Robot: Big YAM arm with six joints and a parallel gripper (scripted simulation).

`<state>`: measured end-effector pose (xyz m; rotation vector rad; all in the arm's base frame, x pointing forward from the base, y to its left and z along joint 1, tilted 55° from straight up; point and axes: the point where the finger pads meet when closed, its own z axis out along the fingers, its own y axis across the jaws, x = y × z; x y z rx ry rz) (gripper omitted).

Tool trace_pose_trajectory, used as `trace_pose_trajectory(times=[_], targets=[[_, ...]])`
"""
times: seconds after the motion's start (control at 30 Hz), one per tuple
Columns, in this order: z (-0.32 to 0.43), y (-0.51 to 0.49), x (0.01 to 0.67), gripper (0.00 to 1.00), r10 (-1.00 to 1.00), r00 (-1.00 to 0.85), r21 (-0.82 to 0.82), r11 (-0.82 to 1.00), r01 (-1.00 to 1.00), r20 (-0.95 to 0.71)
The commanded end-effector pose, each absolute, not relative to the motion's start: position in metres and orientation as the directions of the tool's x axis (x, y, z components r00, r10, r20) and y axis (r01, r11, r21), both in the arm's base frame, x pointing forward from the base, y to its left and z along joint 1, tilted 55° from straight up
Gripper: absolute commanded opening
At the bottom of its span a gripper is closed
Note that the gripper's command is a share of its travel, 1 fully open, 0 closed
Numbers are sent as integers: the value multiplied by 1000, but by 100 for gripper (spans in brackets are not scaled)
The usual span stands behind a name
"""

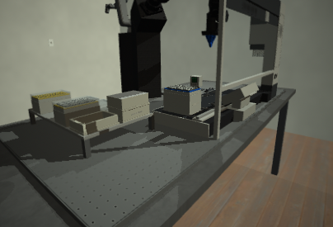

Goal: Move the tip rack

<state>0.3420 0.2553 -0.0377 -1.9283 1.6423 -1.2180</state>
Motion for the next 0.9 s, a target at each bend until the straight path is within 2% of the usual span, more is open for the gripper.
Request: trace_pose_trajectory(times=[0.0,0.57,0.87], targets=[[-34,252,346,0,-926,-53,-724,-256,-641,374],[-34,252,346,0,-926,-53,-724,-256,-641,374],[-74,251,306,0,-925,-19,-721,-283,-633,381]])
